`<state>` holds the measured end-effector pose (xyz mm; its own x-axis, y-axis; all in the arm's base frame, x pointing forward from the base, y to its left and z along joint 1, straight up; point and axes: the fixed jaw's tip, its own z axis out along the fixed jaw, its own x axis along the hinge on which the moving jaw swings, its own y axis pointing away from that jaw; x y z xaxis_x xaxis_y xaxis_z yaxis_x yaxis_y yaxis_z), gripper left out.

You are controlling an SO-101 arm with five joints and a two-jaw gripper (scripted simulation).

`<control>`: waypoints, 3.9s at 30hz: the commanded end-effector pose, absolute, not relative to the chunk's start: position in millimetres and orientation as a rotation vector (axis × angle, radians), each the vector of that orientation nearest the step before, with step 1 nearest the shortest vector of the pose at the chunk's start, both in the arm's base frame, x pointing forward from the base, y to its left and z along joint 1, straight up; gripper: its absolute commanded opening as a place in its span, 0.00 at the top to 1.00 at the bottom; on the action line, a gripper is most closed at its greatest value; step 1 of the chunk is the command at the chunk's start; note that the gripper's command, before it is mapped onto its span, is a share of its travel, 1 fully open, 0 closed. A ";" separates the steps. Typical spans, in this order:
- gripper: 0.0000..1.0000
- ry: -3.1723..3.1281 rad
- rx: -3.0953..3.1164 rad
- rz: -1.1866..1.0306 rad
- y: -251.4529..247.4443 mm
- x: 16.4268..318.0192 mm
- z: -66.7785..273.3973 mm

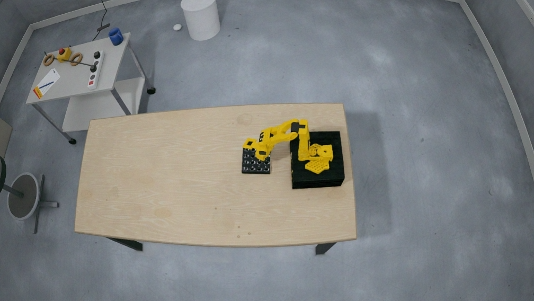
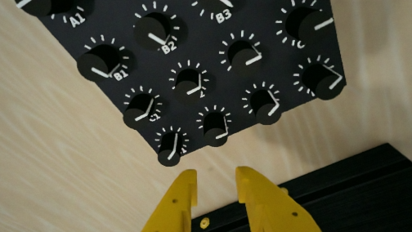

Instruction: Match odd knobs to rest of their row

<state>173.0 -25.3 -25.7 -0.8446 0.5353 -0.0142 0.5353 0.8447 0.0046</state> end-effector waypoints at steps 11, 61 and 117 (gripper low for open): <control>0.91 2.866 1.290 -0.001 -25.5 173.3 -27.0; 0.90 2.700 1.609 -0.001 -26.3 173.0 -27.0; 0.90 2.700 1.609 -0.001 -26.0 171.5 -42.0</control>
